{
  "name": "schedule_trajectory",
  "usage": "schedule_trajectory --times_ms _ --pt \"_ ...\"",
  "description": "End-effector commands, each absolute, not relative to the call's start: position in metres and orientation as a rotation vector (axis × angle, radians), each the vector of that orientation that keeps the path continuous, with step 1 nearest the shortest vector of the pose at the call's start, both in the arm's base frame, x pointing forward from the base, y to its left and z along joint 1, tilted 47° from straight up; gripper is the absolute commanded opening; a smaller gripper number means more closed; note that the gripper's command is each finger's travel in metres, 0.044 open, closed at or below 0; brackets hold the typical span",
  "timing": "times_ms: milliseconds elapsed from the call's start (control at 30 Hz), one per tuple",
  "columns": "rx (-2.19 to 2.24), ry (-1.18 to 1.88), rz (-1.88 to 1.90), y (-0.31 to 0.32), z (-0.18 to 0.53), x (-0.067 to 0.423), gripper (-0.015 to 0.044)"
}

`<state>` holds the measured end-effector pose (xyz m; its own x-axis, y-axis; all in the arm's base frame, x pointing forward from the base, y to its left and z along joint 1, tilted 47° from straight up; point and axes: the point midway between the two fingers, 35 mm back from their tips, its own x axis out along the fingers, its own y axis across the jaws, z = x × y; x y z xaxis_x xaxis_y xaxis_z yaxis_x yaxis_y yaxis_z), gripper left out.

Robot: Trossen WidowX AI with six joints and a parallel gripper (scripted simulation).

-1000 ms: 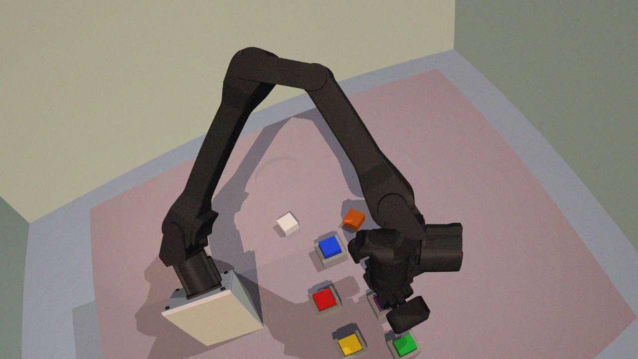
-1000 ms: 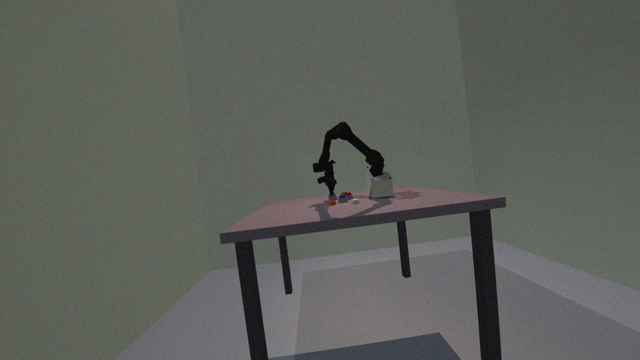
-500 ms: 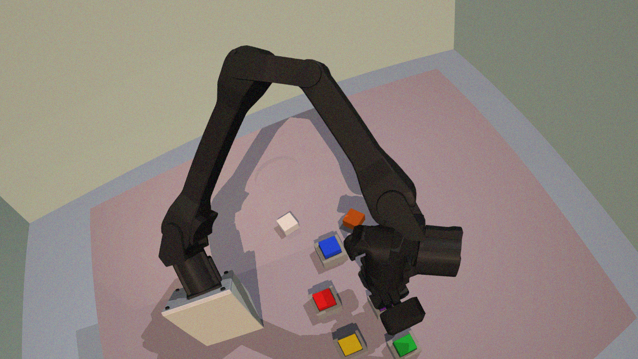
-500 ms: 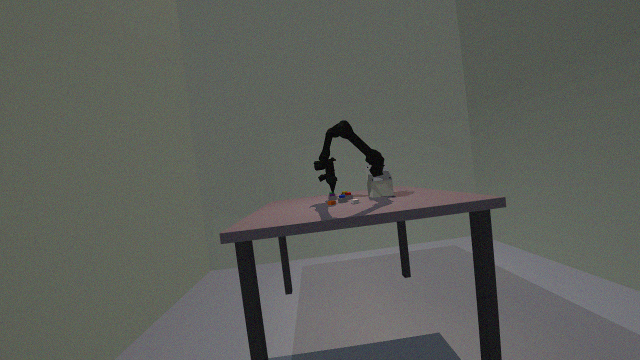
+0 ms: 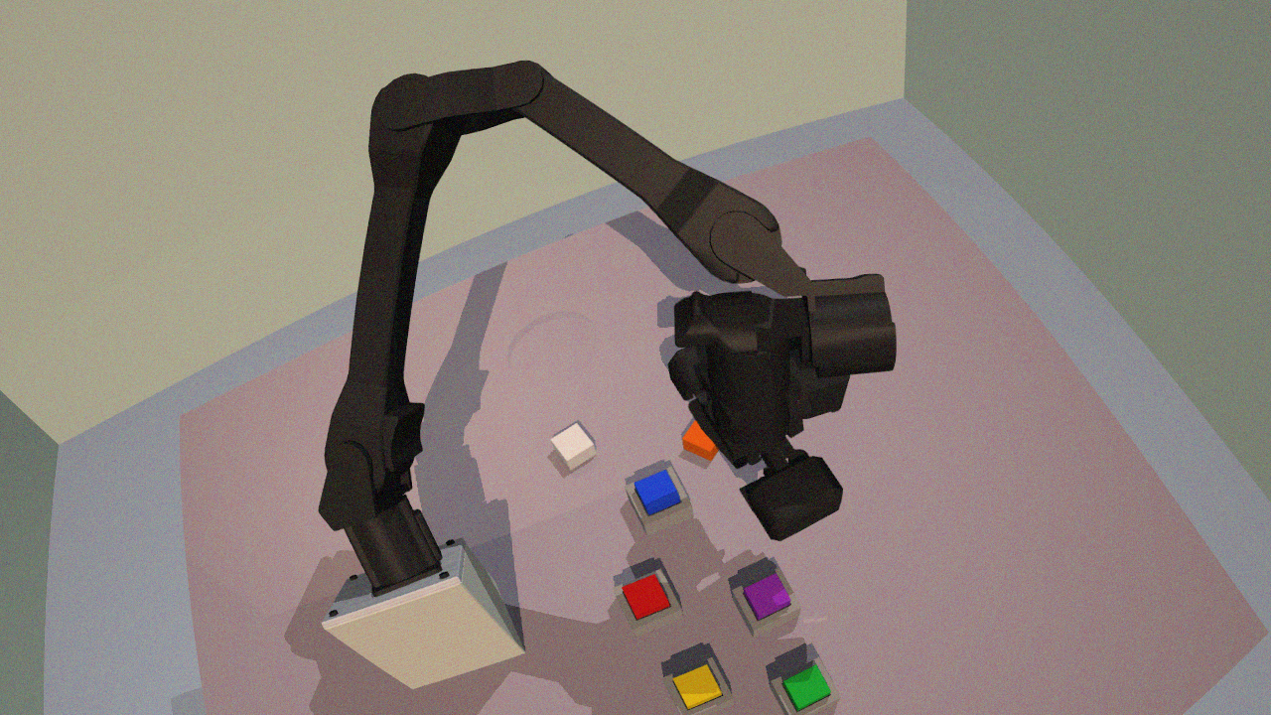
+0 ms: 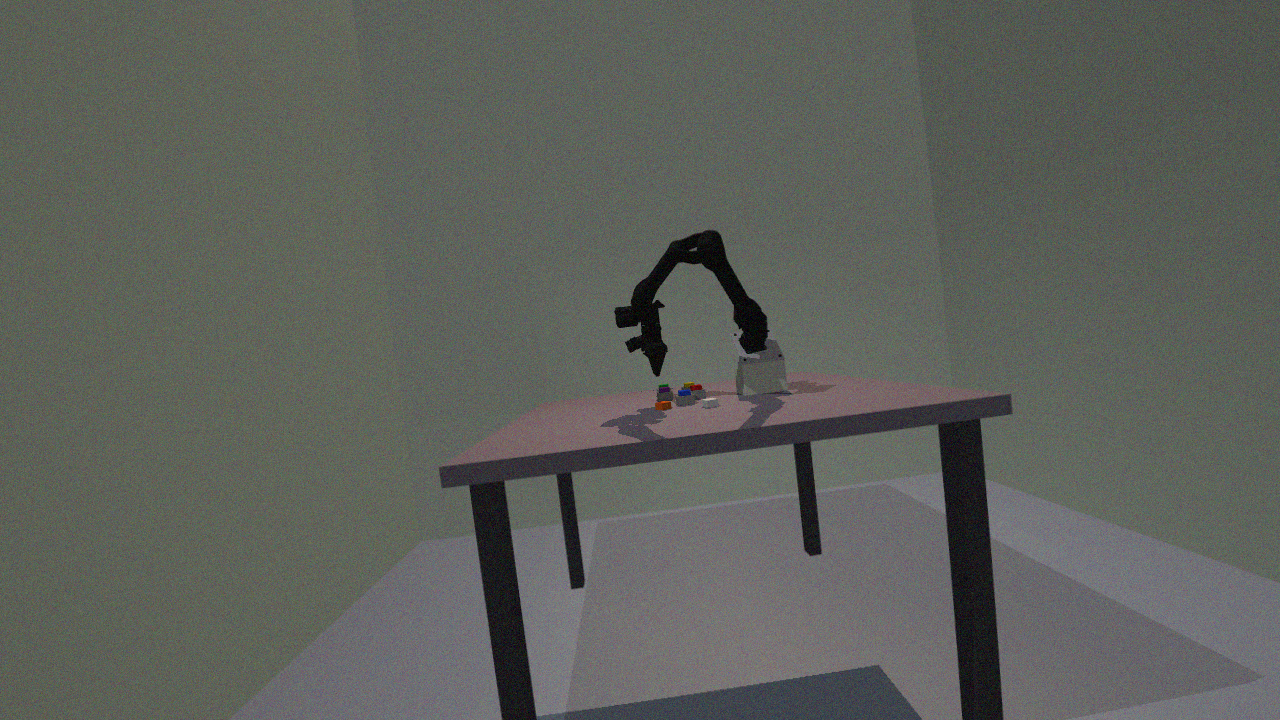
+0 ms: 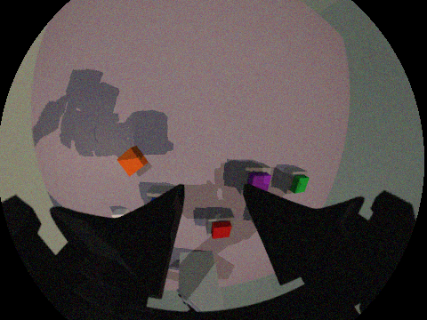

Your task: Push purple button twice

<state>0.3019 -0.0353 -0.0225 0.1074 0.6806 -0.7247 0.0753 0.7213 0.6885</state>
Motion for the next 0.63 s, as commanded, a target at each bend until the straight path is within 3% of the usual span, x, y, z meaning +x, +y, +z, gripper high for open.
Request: schedule_trajectory --times_ms 0,67,300,600 --pt "0.682 1.414 0.493 -0.002 0.031 0.304 0.0361" --pt "0.692 1.410 0.494 0.016 0.058 0.301 0.0400" --pt "0.736 1.400 0.523 0.077 0.143 0.269 0.0400" --pt "0.747 1.399 0.532 0.088 0.159 0.258 0.0400"
